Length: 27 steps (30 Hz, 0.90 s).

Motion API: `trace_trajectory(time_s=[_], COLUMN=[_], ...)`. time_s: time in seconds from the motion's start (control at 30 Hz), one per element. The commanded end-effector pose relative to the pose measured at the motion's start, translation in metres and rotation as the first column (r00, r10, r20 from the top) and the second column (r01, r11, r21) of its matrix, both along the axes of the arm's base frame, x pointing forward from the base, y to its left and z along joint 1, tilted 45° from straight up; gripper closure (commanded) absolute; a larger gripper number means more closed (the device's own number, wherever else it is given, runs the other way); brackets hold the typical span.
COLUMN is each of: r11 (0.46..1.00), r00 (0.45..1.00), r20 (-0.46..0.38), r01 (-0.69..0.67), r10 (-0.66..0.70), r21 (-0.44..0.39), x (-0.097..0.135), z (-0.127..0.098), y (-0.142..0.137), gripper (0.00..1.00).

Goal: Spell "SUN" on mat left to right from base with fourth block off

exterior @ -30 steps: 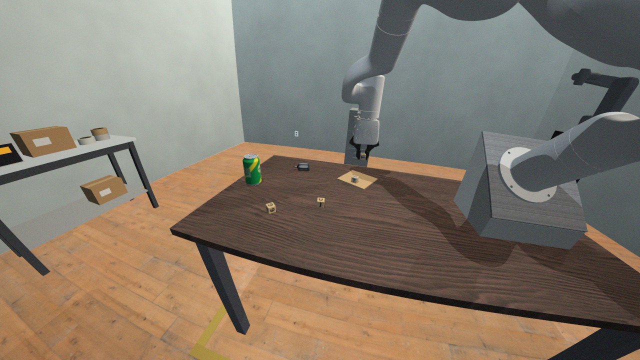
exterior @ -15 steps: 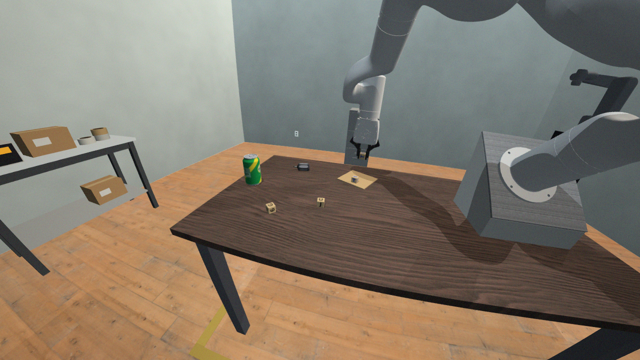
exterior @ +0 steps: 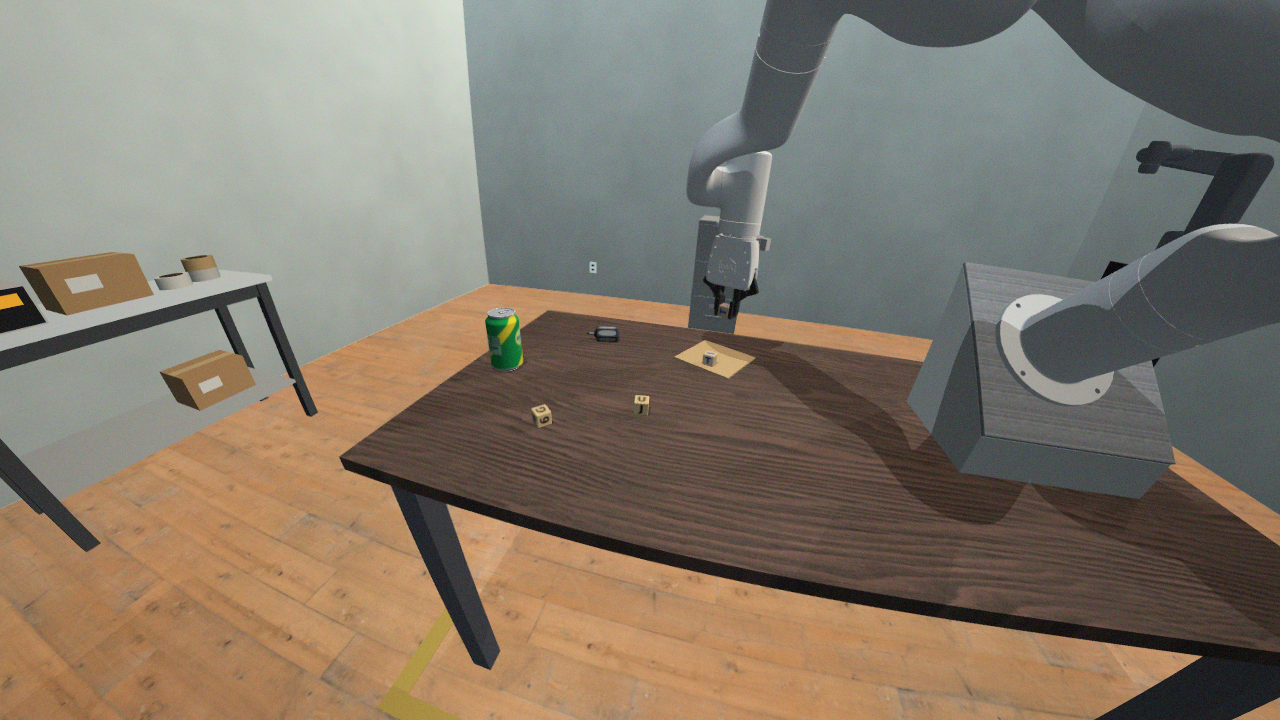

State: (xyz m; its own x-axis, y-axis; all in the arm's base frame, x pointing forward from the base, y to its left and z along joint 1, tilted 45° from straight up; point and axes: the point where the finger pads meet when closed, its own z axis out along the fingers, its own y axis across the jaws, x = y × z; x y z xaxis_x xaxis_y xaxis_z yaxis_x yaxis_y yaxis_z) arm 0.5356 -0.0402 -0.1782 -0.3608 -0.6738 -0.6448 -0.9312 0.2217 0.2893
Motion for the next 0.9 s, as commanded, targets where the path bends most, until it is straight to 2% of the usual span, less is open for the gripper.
trace_trajectory(time_s=[0.0, 0.03, 0.27, 0.5, 0.57, 0.6, 0.87], r11=[0.998, 0.994, 0.977, 0.945, 0.945, 0.929, 0.876], r00=[0.996, 0.987, 0.951, 0.888, 0.888, 0.854, 0.749], r20=[-0.070, -0.118, -0.222, -0.326, -0.326, -0.367, -0.462], r01=[0.058, 0.106, 0.211, 0.315, 0.315, 0.357, 0.454], r10=[-0.059, -0.107, -0.215, -0.325, -0.325, -0.369, -0.474], r21=[-0.007, -0.016, -0.042, -0.082, -0.082, -0.102, -0.163], x=[0.0007, 0.0005, 0.0000, -0.0006, -0.0006, -0.0009, -0.0016], z=[-0.0007, -0.0017, -0.0040, -0.0064, -0.0064, -0.0074, -0.0100], y=[-0.0022, -0.0032, -0.0056, -0.0081, -0.0081, -0.0091, -0.0118], gripper=[0.77, 0.77, 0.77, 0.77, 0.77, 0.77, 0.77])
